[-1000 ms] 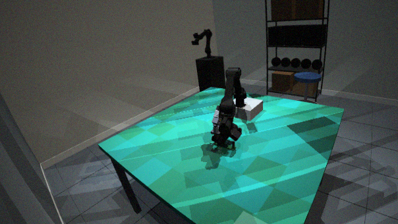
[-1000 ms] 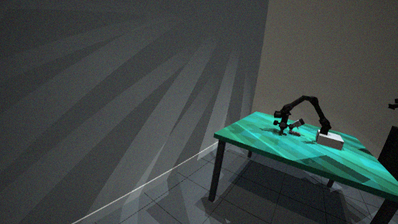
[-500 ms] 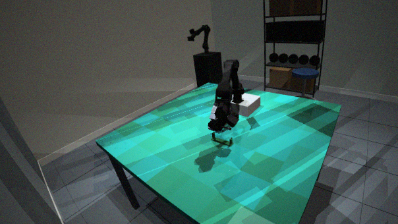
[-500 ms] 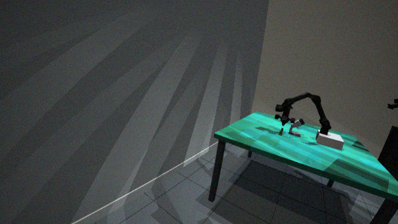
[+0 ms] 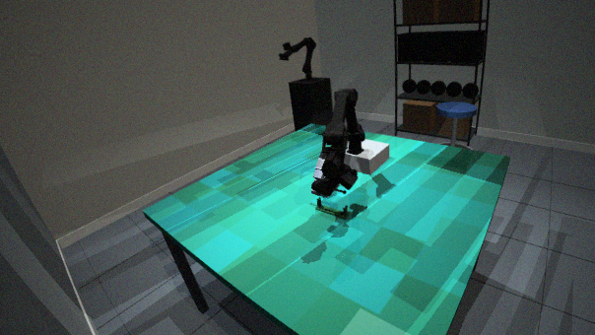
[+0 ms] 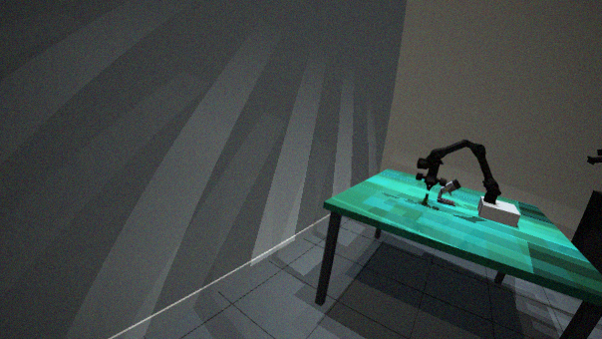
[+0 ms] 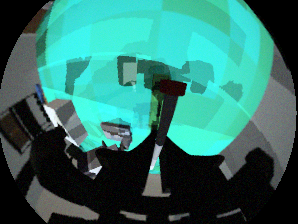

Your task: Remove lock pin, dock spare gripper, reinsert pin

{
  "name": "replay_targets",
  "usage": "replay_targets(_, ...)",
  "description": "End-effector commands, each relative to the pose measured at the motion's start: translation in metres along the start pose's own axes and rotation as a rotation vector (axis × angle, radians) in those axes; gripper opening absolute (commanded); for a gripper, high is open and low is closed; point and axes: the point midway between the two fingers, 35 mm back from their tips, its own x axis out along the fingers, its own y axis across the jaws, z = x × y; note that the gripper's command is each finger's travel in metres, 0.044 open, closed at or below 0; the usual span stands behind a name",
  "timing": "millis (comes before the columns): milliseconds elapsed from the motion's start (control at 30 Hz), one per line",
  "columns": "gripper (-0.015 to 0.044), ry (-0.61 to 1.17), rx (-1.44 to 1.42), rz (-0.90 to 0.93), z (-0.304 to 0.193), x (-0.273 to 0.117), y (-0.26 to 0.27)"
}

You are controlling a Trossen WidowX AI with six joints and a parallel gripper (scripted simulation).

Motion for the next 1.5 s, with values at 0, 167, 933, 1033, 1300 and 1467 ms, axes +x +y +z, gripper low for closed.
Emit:
replay_targets(0, 0.0000, 0.001, 0.003, 0.003, 0.000, -0.003, 0.008)
replay_targets(167, 0.0000, 0.000, 0.001, 0.004, 0.001, -0.009, 0.023)
replay_targets(933, 0.0000, -0.002, -0.011, 0.006, -0.001, -0.023, 0.090)
replay_targets(1033, 0.0000, -0.003, -0.013, 0.006, -0.001, -0.024, 0.098)
replay_targets(1300, 0.0000, -0.003, -0.014, 0.007, 0.000, -0.016, 0.105)
replay_targets(1467, 0.0000, -0.004, -0.013, 0.007, 0.007, 0.010, 0.105)
